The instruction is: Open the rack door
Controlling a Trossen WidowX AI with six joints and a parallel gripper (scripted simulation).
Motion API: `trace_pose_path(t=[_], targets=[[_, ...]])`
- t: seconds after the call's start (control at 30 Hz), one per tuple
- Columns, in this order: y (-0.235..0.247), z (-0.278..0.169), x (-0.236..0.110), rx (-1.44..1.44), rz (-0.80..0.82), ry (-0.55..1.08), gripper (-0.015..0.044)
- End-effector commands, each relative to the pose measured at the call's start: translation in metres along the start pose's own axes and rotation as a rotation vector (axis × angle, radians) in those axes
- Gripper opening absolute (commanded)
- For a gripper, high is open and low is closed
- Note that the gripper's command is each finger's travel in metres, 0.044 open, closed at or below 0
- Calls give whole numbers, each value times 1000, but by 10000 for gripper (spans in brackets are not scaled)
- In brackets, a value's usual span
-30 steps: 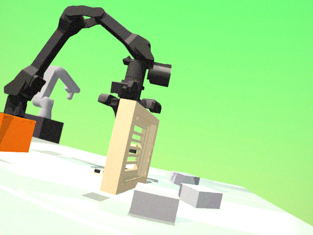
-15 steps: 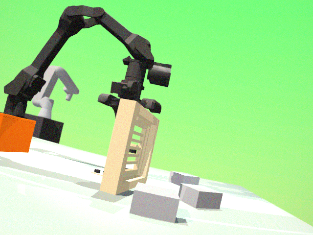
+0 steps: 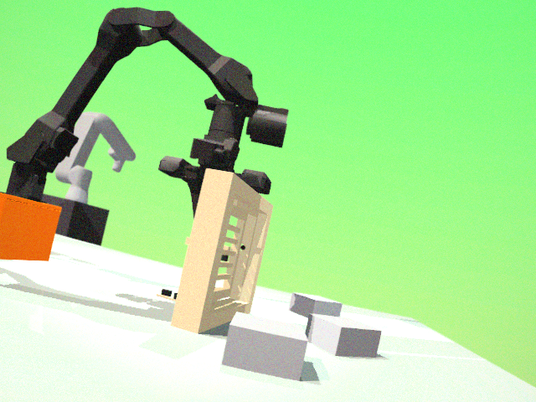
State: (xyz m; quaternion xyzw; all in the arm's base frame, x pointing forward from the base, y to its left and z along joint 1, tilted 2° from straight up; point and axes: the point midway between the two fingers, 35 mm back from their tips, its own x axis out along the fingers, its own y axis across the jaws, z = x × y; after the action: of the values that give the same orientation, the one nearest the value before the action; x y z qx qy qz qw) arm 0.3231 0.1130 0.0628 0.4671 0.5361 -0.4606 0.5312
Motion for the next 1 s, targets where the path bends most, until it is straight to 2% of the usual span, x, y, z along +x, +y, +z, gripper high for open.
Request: trace_pose_path(t=[0.0, 0.97], targets=[[-6, 3, 0, -98, -3, -3, 16], [-60, 36, 1, -620, -10, -4, 16]])
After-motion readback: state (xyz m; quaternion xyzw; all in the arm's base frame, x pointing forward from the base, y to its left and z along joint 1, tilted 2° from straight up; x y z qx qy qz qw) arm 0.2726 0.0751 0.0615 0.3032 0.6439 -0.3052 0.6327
